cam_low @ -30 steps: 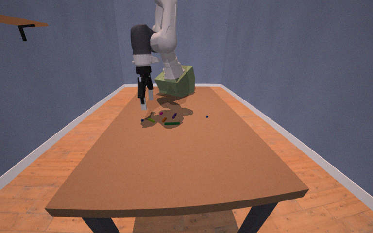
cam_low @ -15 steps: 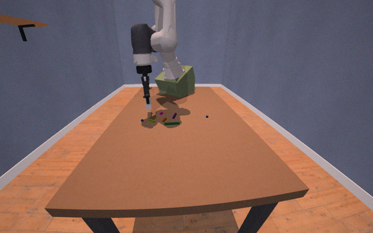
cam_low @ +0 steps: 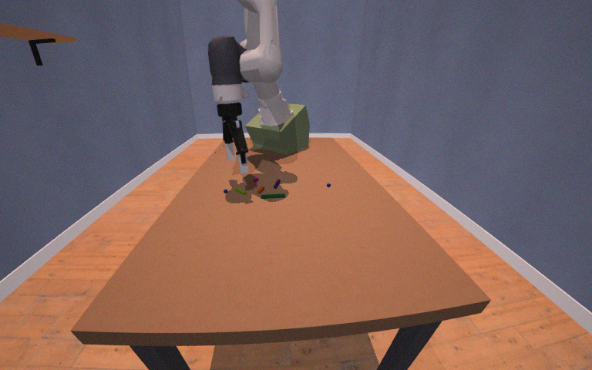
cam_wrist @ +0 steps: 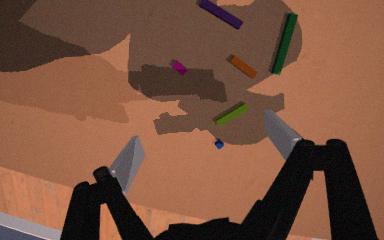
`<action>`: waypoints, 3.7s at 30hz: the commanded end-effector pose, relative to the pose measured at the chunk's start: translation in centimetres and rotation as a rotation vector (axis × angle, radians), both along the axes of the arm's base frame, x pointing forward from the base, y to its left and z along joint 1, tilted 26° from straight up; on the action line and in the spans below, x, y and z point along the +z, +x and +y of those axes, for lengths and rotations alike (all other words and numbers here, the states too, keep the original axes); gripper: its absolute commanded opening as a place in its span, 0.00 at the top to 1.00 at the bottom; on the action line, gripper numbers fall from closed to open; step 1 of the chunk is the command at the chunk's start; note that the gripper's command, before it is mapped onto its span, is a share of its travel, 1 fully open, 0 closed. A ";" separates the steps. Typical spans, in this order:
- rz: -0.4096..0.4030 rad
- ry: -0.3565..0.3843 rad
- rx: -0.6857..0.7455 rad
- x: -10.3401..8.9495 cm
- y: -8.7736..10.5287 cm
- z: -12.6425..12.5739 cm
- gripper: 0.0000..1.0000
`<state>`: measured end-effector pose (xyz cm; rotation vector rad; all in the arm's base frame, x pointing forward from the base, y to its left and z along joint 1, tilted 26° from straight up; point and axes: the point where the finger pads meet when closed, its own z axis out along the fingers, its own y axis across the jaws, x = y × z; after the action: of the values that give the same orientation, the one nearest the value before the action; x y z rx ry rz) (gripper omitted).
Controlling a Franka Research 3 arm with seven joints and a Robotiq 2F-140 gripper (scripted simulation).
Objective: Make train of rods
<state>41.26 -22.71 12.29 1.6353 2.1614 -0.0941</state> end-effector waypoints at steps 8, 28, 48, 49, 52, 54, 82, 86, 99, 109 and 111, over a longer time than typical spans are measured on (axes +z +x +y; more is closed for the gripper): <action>0.080 -0.085 0.286 0.2 0.5 0.3 0.00; 0.196 -0.196 0.643 0.4 1.2 1.0 0.00; 0.315 -0.312 1.005 0.5 1.8 1.7 0.00; 0.321 -0.317 1.023 0.5 1.8 1.7 0.00; 0.339 -0.335 1.079 0.5 1.9 1.8 0.00; 0.352 -0.347 1.116 0.5 1.9 1.9 0.00; 0.518 -0.509 1.614 0.4 2.4 2.7 0.00; 0.543 -0.533 1.686 0.3 2.4 2.8 0.00; 0.620 -0.607 1.913 0.2 2.5 3.1 0.00; 0.682 -0.665 2.090 0.1 2.6 3.4 0.00; 0.688 -0.671 2.107 0.1 2.6 3.4 0.00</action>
<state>43.90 -19.45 12.46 -1.2654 2.6481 -0.6262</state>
